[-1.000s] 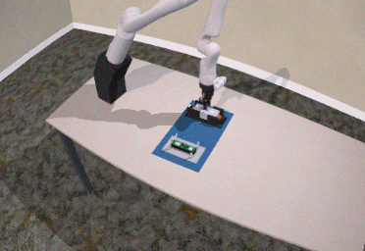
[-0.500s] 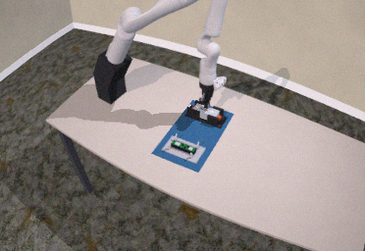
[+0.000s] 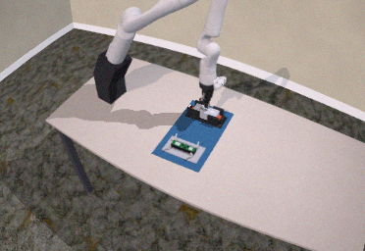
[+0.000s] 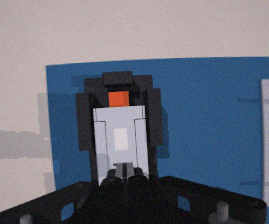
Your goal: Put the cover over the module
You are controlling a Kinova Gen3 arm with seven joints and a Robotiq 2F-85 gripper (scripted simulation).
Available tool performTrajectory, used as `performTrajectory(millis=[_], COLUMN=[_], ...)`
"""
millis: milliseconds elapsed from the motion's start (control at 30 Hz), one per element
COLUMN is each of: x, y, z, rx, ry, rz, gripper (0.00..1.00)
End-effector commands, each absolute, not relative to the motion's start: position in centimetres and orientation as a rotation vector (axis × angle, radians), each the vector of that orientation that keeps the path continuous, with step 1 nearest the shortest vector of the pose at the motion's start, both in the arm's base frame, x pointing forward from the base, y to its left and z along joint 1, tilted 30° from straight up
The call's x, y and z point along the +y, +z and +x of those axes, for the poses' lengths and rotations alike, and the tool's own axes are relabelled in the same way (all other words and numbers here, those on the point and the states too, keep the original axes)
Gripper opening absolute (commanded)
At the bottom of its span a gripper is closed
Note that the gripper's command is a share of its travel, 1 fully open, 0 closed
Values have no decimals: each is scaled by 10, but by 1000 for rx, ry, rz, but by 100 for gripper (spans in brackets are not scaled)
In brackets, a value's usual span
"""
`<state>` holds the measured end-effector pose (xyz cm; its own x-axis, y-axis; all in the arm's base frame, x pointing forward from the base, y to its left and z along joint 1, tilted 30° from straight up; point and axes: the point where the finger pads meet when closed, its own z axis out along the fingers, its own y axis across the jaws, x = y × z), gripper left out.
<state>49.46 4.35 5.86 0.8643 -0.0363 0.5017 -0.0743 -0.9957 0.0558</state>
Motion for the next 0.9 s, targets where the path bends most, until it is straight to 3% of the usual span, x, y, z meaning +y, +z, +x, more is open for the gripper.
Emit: performTrajectory(millis=[0, 400, 433, 867], x=[44, 44, 44, 44], y=[59, 59, 59, 59], z=[495, 495, 495, 495], rx=[-88, -88, -88, -88], ry=[796, 796, 796, 796], rz=[2963, 2963, 2963, 2963], gripper=[0, 0, 100, 100])
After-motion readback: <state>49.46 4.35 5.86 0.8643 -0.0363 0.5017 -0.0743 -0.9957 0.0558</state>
